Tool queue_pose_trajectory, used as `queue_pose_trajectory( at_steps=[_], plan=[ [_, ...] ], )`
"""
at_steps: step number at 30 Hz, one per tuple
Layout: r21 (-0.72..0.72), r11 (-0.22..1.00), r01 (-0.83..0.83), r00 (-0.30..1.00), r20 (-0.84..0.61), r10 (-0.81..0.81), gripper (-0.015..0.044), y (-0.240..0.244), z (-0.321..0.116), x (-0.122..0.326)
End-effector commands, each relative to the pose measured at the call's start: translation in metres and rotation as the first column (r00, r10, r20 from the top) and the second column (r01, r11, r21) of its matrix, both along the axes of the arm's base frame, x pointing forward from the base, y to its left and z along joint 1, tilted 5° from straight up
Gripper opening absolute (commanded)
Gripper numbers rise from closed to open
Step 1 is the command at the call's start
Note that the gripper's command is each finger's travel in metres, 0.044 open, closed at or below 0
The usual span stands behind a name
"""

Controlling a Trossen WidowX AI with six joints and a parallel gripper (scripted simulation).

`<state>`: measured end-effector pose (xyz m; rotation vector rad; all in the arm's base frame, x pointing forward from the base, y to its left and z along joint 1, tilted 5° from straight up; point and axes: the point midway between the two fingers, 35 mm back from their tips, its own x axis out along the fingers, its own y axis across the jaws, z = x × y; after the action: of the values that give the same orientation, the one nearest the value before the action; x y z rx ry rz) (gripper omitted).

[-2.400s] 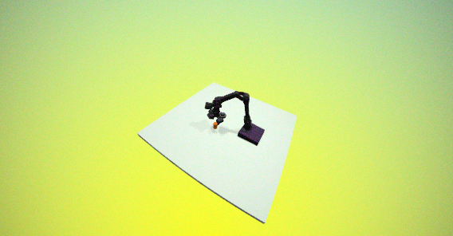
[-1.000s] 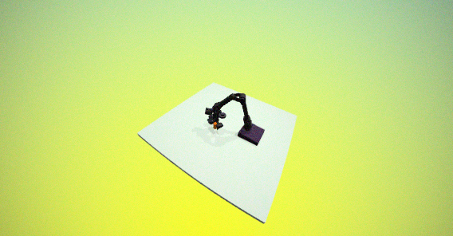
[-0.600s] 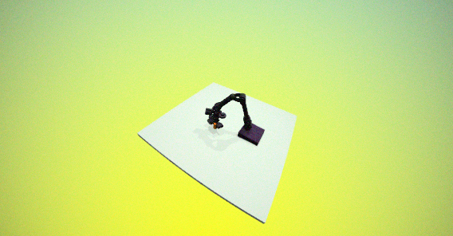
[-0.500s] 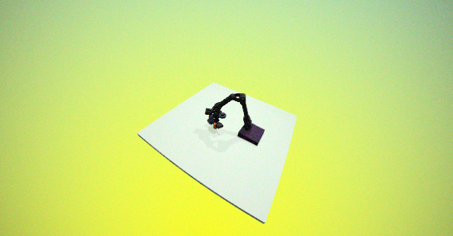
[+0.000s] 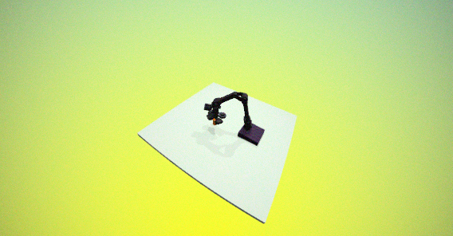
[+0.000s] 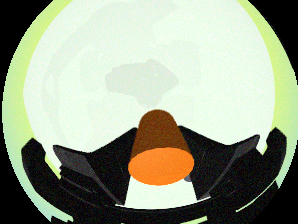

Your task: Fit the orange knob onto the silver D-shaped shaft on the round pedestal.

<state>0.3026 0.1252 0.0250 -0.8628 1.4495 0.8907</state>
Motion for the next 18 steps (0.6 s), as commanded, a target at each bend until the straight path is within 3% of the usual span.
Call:
queue_pose_trajectory(
  at_steps=[1,9,18],
  plan=[
    [0.0,1.0,-0.001,1.0,0.012,0.001,0.0,0.0,0.029,0.004],
    [0.0,1.0,-0.003,1.0,0.01,0.003,0.0,-0.001,0.082,-0.001],
    [-0.019,1.0,-0.003,0.999,0.051,0.004,0.0,-0.002,0.088,-0.003]
  ],
)
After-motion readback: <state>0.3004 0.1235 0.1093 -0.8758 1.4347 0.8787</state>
